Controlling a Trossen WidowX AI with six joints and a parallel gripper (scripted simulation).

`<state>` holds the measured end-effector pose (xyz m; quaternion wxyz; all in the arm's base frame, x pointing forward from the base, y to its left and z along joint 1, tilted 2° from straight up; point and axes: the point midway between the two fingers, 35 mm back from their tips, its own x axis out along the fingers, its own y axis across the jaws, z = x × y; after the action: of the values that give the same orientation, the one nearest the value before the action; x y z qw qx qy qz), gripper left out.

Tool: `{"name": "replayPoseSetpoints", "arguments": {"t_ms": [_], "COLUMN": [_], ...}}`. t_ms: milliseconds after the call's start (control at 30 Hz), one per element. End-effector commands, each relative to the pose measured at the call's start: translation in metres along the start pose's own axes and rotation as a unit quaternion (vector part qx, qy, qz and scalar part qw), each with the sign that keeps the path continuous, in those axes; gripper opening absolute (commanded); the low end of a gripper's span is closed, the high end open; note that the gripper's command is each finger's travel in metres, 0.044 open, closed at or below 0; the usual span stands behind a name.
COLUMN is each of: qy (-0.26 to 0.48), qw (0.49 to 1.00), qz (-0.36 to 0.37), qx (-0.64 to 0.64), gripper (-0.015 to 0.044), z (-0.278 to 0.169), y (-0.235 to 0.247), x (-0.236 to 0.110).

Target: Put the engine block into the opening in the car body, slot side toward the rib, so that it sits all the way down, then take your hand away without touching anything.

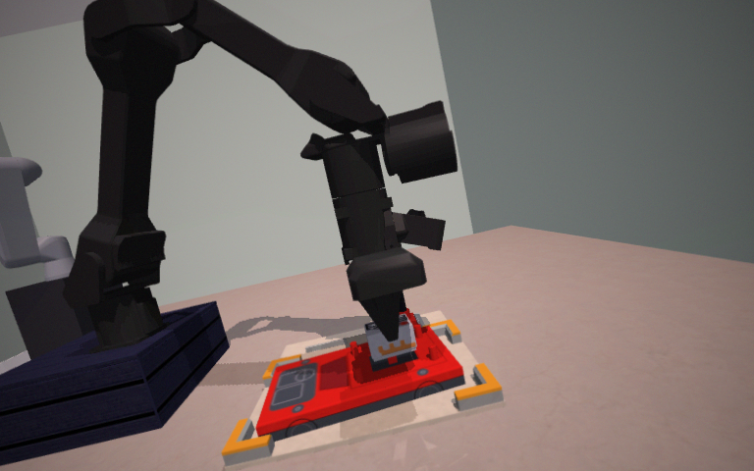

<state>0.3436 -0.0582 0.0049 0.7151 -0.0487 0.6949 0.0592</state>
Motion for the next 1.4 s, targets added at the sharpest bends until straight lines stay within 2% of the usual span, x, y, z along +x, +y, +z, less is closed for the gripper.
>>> {"name": "replayPoseSetpoints", "arguments": {"t_ms": [0, 1367], "qy": [-0.001, -0.001], "qw": [1.000, 1.000], "qz": [0.001, 0.001], "qx": [0.002, 0.001], "gripper": [0.0159, 0.0159], "z": [0.0003, 0.0002], "y": [0.0005, 0.0006], "x": [0.0006, 0.0060]}}
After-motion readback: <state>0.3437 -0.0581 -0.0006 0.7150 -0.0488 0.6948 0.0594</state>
